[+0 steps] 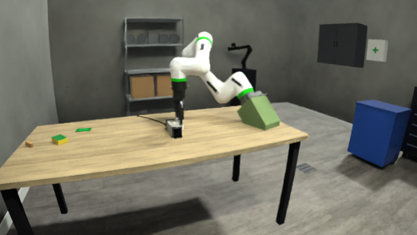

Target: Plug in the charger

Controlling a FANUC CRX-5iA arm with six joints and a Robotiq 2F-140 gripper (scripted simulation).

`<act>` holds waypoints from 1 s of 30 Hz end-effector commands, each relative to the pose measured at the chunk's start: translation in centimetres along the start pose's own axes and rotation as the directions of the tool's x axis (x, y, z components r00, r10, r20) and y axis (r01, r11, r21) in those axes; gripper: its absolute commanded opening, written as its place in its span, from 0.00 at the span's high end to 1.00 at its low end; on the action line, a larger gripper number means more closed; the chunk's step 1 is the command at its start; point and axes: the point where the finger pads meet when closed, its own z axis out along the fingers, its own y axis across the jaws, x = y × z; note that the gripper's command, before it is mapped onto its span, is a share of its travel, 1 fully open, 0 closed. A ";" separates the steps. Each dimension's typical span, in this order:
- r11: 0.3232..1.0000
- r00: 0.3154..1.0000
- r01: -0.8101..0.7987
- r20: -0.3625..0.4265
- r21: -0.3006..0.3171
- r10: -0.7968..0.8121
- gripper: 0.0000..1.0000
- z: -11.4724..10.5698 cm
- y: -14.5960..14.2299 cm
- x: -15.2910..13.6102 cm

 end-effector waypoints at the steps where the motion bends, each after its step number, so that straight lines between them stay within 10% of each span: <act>1: 1.000 1.000 0.000 -0.002 0.001 0.000 0.62 -0.1 0.0 0.1; 30: 1.000 1.000 0.000 -0.002 0.001 0.000 0.62 -2.5 0.0 0.1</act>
